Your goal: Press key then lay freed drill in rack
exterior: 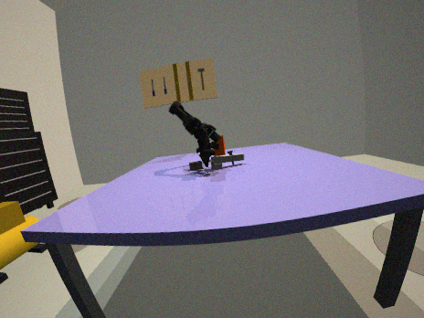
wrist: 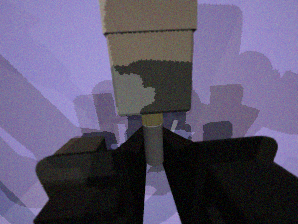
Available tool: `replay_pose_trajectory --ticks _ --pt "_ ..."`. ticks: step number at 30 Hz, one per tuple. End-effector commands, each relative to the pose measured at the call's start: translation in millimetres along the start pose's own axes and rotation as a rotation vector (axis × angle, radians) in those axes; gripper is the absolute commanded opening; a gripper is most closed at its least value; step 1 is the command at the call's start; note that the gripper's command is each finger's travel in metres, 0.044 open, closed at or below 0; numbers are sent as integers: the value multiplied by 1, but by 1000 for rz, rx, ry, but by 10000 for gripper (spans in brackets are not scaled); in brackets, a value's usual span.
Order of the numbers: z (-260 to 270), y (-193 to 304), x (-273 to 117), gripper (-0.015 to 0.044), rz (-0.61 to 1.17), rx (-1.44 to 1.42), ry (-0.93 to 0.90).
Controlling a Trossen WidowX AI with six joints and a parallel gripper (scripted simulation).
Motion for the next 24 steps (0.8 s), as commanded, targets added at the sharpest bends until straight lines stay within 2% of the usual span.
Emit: replay_pose_trajectory --ticks 1,24 --pt "-2 7 -1 0 6 3 2" --pt "-8 38 -5 0 7 4 3"
Point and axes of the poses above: the point midway between the two fingers, 35 mm back from their tips, its own x axis out along the fingers, its own z axis across the jaws, y = z × x, the point moved 1 cm from there along -x, back along the fingers, and after that the axes turned 9 degrees about x, right-handed, at the moved point
